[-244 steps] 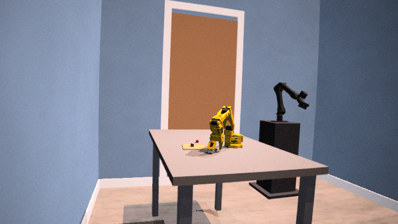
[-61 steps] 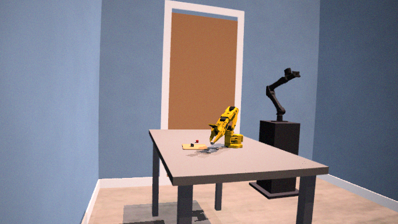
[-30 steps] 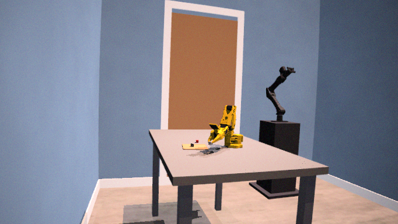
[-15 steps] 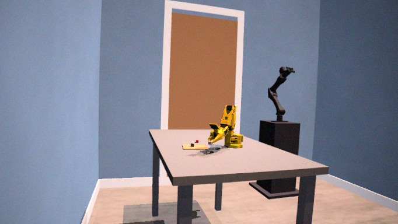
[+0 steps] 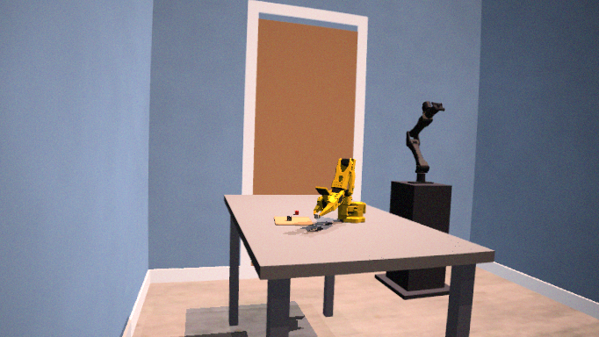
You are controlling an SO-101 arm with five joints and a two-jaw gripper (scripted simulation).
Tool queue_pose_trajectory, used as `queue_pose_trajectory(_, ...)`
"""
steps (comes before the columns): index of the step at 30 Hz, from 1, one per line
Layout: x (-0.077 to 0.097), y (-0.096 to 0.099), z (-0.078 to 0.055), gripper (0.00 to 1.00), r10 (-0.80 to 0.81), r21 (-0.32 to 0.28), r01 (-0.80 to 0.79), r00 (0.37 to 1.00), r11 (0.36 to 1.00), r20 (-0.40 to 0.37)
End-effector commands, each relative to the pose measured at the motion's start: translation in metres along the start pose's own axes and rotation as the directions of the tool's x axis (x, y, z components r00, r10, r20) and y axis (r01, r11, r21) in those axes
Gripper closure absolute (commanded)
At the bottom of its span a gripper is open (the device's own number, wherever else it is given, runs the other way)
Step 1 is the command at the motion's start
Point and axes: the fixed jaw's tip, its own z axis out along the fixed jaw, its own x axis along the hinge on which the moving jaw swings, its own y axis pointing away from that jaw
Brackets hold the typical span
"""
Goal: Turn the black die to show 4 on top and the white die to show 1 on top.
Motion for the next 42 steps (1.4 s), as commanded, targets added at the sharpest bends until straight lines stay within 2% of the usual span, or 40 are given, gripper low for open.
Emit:
queue_pose_trajectory(1,-0.004,0.002,0.000,1.00,-0.010,-0.009,0.010,1.000,1.000,0.024)
queue_pose_trajectory(42,0.007,0.002,0.004,1.00,-0.010,-0.009,0.010,1.000,1.000,0.024)
